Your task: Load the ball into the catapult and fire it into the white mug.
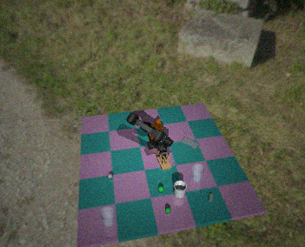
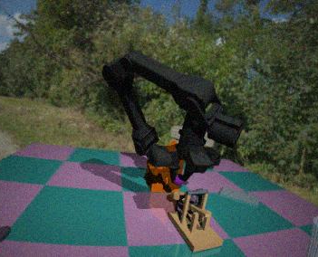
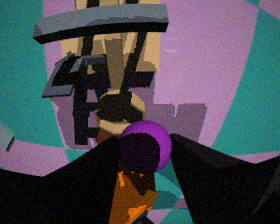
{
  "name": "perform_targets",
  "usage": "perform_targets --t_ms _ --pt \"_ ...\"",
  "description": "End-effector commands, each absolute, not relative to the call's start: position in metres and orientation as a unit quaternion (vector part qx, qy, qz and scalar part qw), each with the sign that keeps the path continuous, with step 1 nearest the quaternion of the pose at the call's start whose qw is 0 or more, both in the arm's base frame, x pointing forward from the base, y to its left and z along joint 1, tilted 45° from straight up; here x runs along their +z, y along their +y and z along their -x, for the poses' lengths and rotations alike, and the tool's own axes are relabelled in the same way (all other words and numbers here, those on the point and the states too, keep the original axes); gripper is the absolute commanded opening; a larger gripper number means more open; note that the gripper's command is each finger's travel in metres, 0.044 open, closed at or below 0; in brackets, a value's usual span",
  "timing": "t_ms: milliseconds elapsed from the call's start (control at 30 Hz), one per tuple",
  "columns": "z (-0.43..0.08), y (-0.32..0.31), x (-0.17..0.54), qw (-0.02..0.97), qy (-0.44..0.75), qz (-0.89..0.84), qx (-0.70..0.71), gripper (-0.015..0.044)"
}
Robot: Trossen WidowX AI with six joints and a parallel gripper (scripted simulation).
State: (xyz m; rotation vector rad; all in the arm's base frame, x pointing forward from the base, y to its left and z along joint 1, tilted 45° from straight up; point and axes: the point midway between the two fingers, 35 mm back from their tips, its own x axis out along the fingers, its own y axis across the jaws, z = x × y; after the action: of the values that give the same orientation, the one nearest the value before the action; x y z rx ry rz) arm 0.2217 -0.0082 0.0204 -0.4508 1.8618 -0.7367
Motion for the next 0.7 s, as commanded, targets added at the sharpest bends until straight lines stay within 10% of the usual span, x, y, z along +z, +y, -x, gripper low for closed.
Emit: perform_targets --t_ms 0,667 --pt "-0.206 0.002 0.004 0.491 0.788 0.191 -0.320 0.0000" --pt "-0.201 -0.012 -0.015 0.487 0.789 0.192 -0.322 0.0000"
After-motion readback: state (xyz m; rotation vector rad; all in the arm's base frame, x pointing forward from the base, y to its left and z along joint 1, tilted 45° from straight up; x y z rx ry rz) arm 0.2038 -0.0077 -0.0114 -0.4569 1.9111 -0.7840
